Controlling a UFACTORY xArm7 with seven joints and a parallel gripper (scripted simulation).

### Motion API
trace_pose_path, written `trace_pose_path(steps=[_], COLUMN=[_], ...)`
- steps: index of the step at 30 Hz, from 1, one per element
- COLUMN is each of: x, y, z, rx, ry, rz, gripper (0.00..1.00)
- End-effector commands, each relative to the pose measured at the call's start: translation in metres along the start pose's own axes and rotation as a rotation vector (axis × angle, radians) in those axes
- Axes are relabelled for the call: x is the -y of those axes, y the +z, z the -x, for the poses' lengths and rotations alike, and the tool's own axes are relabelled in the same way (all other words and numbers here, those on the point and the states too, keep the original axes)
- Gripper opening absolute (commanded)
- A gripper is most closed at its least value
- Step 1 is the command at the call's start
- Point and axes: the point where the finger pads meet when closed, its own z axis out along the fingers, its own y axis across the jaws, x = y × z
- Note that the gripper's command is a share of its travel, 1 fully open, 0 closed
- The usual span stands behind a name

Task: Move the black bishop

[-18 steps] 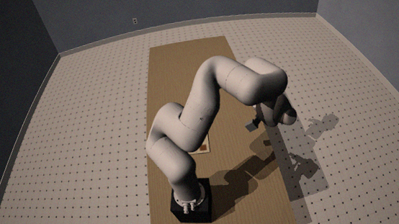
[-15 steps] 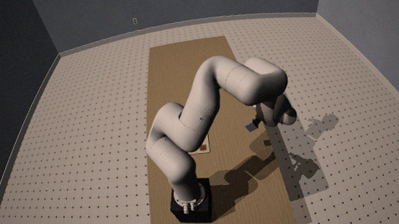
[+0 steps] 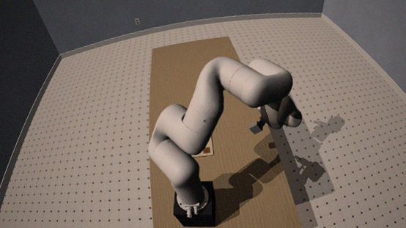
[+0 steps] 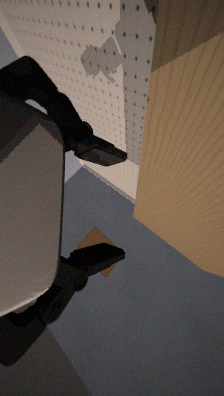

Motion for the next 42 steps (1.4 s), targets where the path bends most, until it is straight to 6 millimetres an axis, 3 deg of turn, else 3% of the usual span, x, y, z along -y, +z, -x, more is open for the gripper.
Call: trace_pose_path(steps=[1,7,12,16,18,22,30,33,36,41,42], x=[-0.001,-0.001,-0.002,-0.002,-0.003,-0.003,-0.003,-0.003,-0.002,-0.001,0.000], y=[-0.001,0.012,0.043,0.052,0.070,0.080,0.119,0.119,0.136,0.144,0.151], z=[0.002,0.008,0.017,0.018,0.018,0.017,0.002,0.002,-0.012,-0.020,-0.029], rx=[0.002,-0.026,-0.114,-0.141,-0.208,-0.246,-0.433,-0.433,-0.539,-0.593,-0.647], ry=[-0.002,0.053,0.197,0.237,0.329,0.379,0.602,0.602,0.720,0.778,0.835], rz=[0.000,0.033,0.107,0.124,0.157,0.171,0.201,0.201,0.193,0.183,0.168], gripper=[1.00,1.00,1.00,1.00,1.00,1.00,1.00,1.00,1.00,1.00,1.00])
